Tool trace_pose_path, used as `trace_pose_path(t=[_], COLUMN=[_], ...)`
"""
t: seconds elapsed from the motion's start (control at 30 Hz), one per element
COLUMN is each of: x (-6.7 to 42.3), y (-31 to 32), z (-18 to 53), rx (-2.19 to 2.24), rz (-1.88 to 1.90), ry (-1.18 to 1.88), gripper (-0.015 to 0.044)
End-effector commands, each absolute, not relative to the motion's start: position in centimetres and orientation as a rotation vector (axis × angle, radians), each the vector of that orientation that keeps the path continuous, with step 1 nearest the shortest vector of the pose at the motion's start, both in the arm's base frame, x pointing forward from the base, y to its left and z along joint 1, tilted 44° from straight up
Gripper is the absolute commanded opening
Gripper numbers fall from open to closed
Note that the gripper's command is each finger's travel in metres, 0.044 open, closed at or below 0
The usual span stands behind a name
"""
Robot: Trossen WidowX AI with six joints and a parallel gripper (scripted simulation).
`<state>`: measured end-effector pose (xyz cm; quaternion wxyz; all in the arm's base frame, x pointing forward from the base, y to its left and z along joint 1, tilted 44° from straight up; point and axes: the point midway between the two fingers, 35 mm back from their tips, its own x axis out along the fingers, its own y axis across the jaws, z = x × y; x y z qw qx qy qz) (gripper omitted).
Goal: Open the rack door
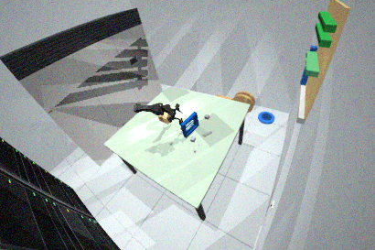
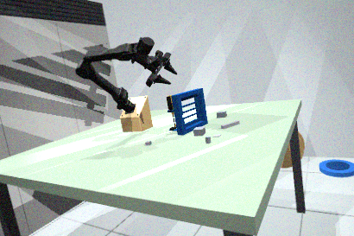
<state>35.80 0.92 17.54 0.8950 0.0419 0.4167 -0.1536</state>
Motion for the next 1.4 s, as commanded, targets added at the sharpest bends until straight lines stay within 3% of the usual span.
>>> trace_pose_path(t=[0.0, 0.87, 1.37], x=[35.5, 32.7, 32.4], y=[0.9, 1.0, 0.5], z=[16.2, 11.5, 10.7], rx=[0.062, -0.305, -0.4], rz=[-0.373, -0.722, -0.776], ry=[0.953, 1.414, 1.465], gripper=[0.0297, 0.0297, 0.0297])
